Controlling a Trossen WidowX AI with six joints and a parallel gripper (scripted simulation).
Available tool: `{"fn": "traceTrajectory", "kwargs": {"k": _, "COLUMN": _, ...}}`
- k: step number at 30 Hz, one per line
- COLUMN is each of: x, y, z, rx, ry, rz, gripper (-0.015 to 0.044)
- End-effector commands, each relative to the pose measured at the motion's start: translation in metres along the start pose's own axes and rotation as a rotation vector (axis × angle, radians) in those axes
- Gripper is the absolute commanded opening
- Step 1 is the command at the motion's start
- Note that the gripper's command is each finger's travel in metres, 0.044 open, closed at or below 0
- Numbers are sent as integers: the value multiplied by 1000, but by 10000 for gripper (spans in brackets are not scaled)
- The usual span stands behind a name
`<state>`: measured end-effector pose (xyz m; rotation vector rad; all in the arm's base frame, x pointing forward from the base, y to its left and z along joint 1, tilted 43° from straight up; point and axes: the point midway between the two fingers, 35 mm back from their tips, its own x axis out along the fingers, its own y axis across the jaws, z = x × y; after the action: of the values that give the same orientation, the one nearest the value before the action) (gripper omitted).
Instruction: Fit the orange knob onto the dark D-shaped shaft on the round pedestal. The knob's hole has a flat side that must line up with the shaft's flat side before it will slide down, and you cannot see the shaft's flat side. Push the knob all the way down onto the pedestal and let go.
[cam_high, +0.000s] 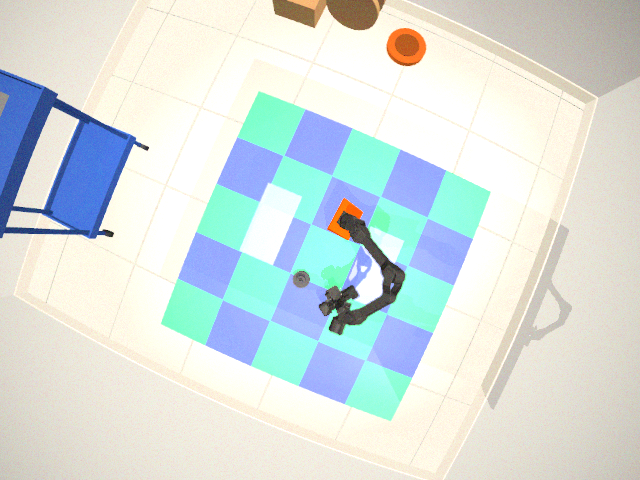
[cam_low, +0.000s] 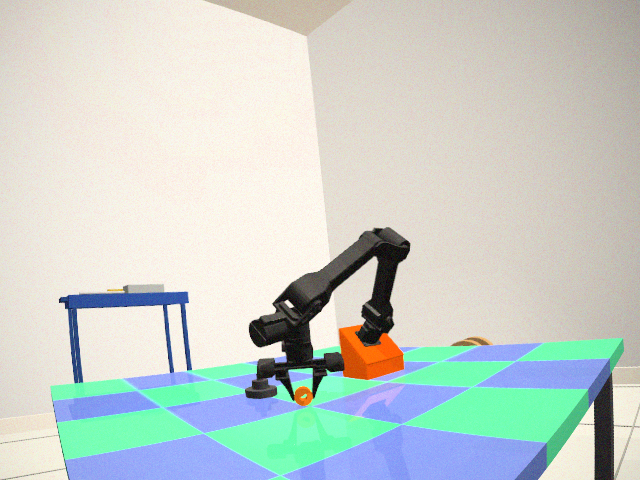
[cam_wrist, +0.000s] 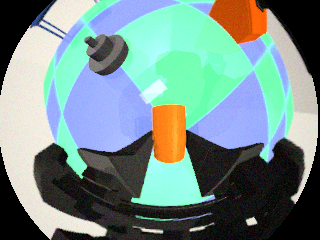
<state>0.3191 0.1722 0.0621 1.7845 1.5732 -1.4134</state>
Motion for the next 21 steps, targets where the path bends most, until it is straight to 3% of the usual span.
{"fn": "traceTrajectory", "kwargs": {"k": 1, "x": -2, "y": 0, "z": 4, "rx": -7, "ry": 76, "rz": 1, "gripper": 179}}
{"fn": "traceTrajectory", "kwargs": {"k": 21, "x": -6, "y": 0, "z": 26, "rx": -5, "ry": 410, "rz": 2, "gripper": 179}}
